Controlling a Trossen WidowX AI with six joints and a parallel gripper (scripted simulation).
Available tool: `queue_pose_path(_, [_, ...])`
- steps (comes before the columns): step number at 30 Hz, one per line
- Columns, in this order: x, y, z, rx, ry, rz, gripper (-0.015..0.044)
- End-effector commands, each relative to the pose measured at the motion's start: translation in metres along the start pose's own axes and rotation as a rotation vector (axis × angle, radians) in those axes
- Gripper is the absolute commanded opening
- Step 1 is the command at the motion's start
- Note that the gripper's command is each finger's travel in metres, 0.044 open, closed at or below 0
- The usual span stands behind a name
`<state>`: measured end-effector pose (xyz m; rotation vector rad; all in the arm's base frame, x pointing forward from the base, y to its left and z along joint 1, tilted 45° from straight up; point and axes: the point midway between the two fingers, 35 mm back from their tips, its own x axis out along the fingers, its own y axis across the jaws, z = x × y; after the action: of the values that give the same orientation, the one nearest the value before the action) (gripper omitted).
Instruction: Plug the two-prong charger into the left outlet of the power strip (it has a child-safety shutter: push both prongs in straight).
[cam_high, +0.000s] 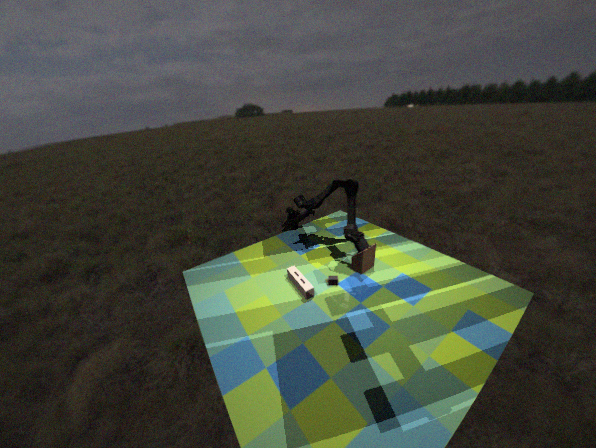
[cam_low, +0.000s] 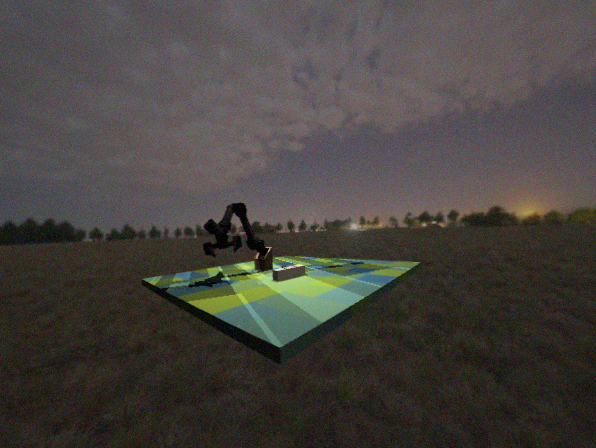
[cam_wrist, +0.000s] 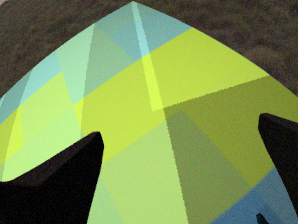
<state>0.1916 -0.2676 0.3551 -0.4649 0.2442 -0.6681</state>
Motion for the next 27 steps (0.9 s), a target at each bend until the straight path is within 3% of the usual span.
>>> queue_pose_path(1, [0.012,0.019,-0.013,0.083,0.053,0.047,0.044])
queue_pose_path(27, [0.041,0.133,-0.07,0.373,0.38,0.248,0.044])
